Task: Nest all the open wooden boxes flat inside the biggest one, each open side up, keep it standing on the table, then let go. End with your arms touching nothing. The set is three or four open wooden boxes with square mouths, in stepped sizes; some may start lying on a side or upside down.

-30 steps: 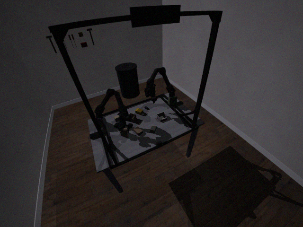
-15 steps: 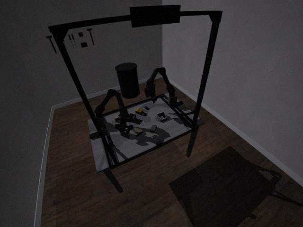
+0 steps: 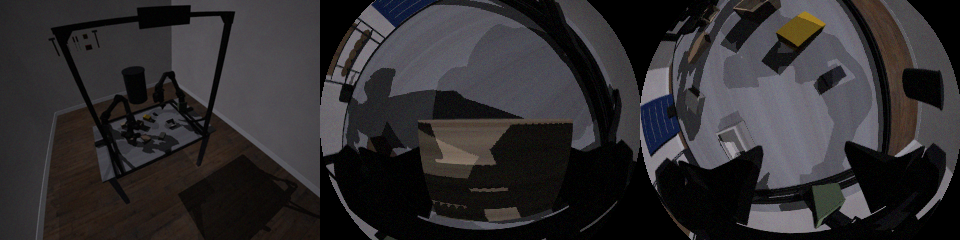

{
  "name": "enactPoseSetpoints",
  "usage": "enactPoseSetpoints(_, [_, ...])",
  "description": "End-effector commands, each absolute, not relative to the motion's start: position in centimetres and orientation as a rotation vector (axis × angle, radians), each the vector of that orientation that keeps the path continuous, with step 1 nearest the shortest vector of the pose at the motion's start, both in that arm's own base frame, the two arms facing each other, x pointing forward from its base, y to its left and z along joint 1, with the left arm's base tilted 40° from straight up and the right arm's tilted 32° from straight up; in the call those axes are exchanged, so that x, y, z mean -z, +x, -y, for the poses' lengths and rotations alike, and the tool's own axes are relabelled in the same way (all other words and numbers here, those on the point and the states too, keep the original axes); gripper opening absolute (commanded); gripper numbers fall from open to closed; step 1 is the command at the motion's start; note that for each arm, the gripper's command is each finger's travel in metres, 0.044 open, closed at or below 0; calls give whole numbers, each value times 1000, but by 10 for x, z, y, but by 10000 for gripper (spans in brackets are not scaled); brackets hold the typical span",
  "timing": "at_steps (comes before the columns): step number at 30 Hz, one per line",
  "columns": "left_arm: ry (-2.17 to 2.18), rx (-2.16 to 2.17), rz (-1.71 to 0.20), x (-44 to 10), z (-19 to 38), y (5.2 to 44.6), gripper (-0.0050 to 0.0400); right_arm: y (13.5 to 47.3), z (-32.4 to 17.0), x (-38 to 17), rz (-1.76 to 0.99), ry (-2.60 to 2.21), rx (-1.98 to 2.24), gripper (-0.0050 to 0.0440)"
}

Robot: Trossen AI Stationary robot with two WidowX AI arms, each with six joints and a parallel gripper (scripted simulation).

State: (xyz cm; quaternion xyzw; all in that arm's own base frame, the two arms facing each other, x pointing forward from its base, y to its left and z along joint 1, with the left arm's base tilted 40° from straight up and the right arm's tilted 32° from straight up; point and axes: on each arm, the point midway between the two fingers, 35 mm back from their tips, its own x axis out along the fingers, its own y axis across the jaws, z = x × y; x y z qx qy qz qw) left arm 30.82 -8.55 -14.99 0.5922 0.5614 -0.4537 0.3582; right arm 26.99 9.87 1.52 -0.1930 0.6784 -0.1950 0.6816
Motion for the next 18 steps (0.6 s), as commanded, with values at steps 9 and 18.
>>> enactPoseSetpoints(9, [1525,1181,-1454,152,84,305,300,269,-99,-15,-1527,-434,434,400])
enactPoseSetpoints(18, [1525,1181,-1454,152,84,305,287,269,-99,-15,-1527,-434,434,400])
